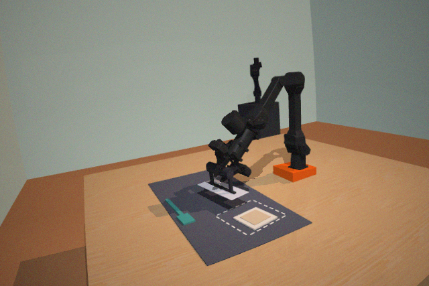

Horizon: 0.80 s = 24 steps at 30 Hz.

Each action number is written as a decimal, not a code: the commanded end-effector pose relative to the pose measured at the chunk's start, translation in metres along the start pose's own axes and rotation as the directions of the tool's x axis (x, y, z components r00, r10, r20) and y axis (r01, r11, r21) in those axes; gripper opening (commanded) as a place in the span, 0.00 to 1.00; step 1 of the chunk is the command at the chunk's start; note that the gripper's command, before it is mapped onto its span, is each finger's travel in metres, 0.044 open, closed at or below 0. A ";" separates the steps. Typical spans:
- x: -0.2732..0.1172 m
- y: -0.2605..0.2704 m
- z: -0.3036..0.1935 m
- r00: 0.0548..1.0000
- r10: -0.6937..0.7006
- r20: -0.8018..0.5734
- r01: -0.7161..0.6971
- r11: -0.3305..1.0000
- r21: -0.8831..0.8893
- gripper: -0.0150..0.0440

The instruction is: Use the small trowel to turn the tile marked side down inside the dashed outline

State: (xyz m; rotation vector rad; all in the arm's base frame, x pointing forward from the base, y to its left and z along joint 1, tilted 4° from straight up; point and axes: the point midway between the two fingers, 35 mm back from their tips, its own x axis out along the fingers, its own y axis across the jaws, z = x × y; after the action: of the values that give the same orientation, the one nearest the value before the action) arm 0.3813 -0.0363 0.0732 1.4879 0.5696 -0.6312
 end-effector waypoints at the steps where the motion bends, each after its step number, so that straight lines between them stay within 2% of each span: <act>1: -0.013 0.021 0.023 1.000 0.031 -0.001 -0.031 1.000 -0.005 0.25; 6: -0.027 0.029 0.046 0.999 0.037 0.001 -0.037 0.999 -0.006 0.25; 24: -0.028 0.029 0.047 0.999 0.037 0.001 -0.037 0.999 -0.006 0.25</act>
State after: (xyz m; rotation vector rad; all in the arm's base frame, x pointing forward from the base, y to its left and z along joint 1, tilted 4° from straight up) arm 0.3775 -0.0826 0.1089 1.4921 0.5509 -0.6191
